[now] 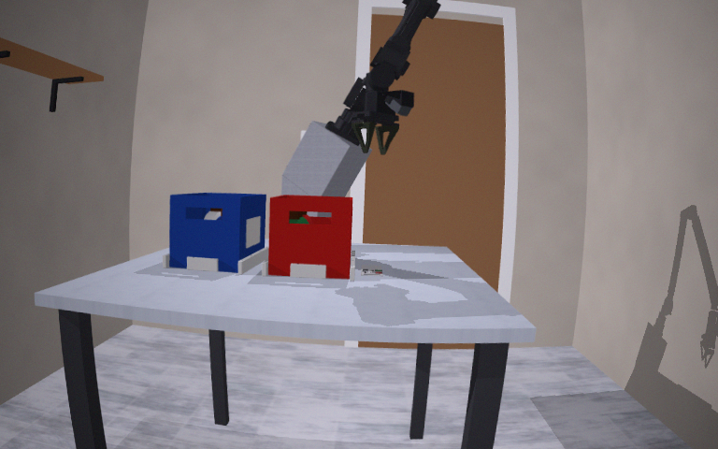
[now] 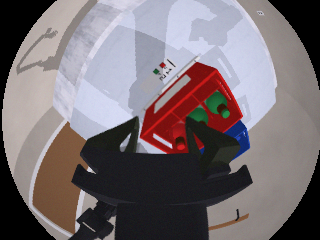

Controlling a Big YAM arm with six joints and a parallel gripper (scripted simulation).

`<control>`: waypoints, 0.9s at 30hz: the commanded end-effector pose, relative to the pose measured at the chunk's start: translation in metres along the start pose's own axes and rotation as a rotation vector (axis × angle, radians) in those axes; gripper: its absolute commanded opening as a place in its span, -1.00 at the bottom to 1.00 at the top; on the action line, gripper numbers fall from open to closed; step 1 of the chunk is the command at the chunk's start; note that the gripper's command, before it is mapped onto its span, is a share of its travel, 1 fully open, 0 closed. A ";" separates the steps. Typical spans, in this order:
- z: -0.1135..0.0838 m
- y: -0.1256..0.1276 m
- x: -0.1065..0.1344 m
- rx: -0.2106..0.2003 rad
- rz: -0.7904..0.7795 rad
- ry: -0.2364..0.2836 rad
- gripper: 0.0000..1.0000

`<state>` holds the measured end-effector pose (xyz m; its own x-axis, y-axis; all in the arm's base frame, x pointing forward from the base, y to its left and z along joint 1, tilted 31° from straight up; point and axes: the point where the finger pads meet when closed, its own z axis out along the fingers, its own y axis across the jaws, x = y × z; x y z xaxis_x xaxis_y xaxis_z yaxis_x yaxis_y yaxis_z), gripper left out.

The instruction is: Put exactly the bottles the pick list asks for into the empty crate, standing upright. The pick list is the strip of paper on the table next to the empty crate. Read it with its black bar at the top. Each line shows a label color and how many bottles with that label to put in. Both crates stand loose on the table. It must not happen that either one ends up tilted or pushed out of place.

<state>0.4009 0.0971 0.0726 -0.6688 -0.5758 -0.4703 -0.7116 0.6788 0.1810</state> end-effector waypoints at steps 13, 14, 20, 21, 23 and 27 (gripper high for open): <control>-0.029 0.067 -0.033 0.002 0.010 -0.014 0.21; -0.030 0.071 -0.035 0.001 0.010 -0.014 0.21; -0.048 0.096 -0.059 0.011 -0.001 -0.041 0.21; -0.051 0.100 -0.063 0.013 -0.002 -0.046 0.21; -0.055 0.109 -0.066 0.012 -0.002 -0.047 0.21; -0.055 0.119 -0.064 0.008 0.002 -0.038 0.21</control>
<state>0.3464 0.1802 0.1522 -0.6501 -0.5797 -0.4913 -0.7244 0.6680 0.1703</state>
